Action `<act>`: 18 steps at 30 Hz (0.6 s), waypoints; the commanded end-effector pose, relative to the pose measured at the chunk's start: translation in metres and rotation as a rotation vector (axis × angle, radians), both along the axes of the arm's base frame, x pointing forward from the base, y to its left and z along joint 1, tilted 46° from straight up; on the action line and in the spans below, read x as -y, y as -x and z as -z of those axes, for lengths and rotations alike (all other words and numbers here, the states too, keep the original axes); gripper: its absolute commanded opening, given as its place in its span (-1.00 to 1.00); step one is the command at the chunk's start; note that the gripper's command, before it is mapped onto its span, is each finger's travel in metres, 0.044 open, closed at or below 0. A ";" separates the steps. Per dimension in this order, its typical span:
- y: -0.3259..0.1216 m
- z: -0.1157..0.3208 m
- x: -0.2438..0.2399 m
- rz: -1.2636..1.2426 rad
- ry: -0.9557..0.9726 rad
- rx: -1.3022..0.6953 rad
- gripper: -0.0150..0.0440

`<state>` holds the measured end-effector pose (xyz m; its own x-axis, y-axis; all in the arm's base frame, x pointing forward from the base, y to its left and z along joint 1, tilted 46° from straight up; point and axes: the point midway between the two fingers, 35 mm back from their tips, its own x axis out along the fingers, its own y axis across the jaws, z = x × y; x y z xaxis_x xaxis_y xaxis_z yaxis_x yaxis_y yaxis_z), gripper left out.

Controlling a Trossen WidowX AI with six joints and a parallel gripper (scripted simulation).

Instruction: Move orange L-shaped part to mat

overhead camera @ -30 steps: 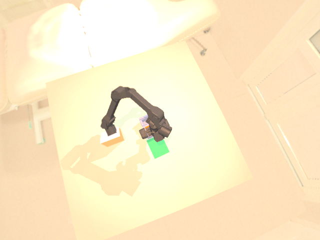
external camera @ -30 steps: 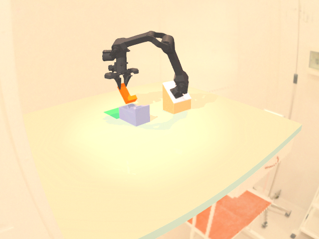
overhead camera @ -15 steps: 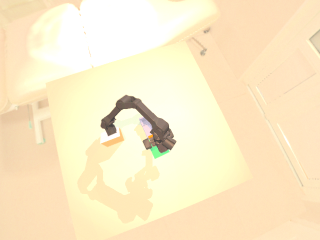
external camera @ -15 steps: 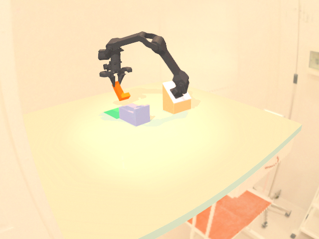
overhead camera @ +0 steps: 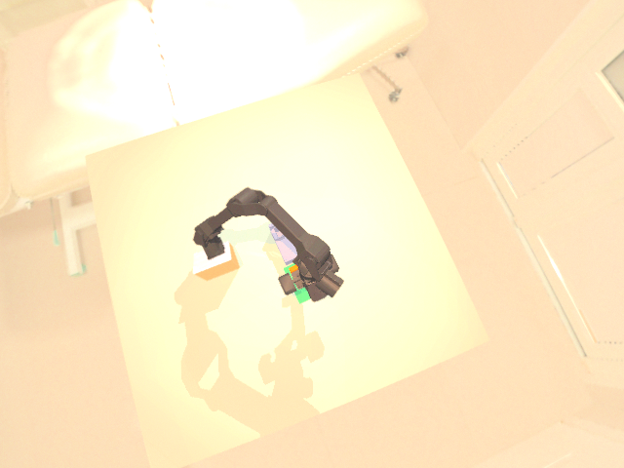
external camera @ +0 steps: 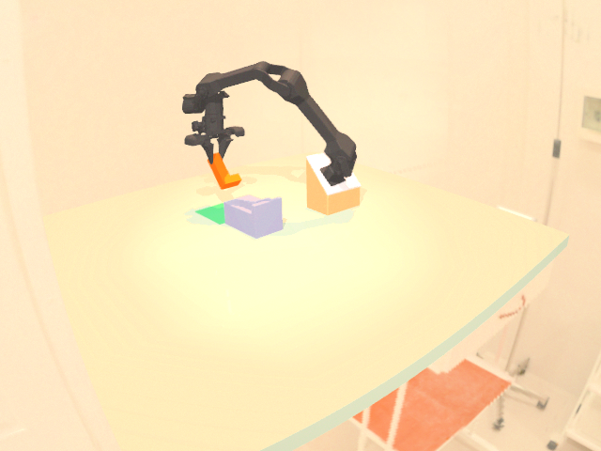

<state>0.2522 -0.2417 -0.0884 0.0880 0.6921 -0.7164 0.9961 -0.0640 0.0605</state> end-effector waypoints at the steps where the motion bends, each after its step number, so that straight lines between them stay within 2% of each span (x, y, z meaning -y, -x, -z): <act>1: 0.000 0.005 -0.005 -0.005 -0.003 -0.001 -0.49; 18: -0.003 0.024 -0.024 -0.005 -0.003 0.000 -0.49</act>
